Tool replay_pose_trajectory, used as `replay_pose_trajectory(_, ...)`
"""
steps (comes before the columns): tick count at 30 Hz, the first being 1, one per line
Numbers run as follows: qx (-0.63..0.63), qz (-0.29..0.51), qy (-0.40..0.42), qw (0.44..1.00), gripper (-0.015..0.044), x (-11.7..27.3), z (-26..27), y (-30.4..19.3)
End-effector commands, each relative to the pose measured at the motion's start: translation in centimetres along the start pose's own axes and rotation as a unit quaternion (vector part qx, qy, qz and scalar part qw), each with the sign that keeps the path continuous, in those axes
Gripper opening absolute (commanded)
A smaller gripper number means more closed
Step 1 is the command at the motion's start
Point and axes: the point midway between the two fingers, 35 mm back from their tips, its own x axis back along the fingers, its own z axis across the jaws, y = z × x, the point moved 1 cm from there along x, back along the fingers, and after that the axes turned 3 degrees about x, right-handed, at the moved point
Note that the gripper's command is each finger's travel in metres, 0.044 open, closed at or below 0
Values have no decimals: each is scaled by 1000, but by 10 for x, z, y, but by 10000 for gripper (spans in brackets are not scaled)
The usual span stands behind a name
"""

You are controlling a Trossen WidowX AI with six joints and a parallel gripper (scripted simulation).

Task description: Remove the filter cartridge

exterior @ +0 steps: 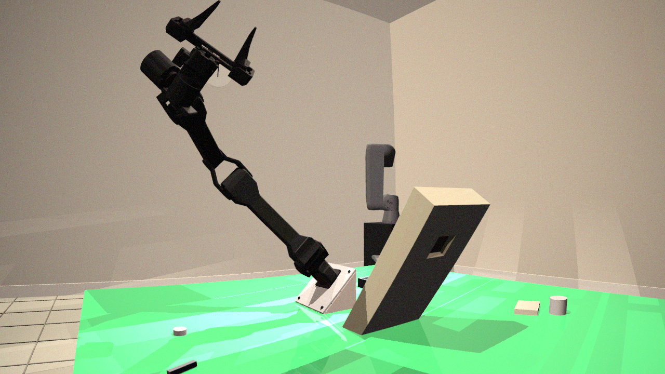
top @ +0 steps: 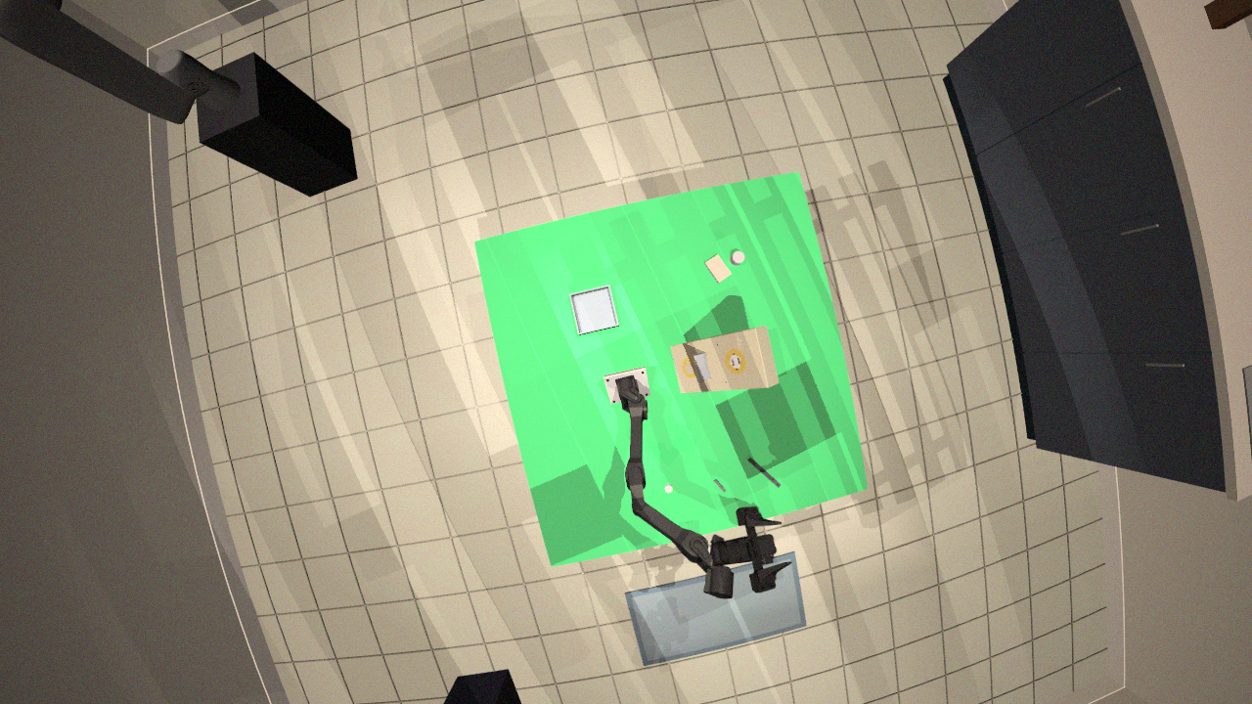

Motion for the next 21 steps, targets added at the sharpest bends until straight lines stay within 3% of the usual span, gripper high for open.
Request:
replay_pose_trajectory(1, 4, -3, -1, 1000, 374, -1, -2, 2)
replay_pose_trajectory(12, 248, -105, -138, 953, 91, -59, -122, 67)
replay_pose_trajectory(21, 435, -88, -292, 848, 91, -76, -221, 78)
